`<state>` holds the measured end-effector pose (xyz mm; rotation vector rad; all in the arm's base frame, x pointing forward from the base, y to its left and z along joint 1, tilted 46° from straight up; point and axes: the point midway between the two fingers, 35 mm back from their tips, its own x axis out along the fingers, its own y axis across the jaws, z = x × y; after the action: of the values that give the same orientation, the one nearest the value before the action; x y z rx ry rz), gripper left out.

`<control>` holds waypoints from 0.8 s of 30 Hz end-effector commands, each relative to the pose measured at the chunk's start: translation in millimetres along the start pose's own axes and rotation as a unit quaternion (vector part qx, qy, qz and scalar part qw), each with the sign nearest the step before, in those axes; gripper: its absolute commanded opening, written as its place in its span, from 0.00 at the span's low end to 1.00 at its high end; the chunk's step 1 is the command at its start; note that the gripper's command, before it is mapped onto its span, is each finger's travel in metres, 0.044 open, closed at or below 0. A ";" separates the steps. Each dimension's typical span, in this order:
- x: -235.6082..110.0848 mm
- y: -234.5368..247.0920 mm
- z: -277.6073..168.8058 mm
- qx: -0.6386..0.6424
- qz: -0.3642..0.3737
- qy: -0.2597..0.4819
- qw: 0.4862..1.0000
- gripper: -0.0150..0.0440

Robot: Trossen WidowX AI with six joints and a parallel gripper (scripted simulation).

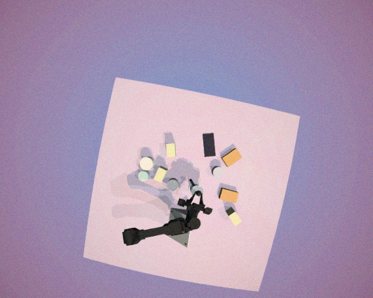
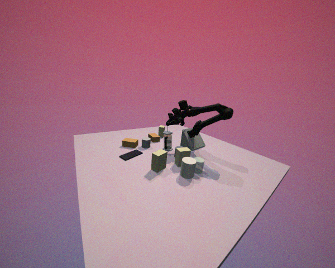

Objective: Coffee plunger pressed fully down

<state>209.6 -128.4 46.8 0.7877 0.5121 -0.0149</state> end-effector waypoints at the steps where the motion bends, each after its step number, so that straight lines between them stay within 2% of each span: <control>1: 8.2 0.5 -23.5 0.020 -0.001 0.023 1.000 0.46; 24: 26.0 0.5 -27.3 0.020 0.002 0.020 1.000 0.46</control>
<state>221.5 -112.5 25.8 0.7959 0.5239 -0.0171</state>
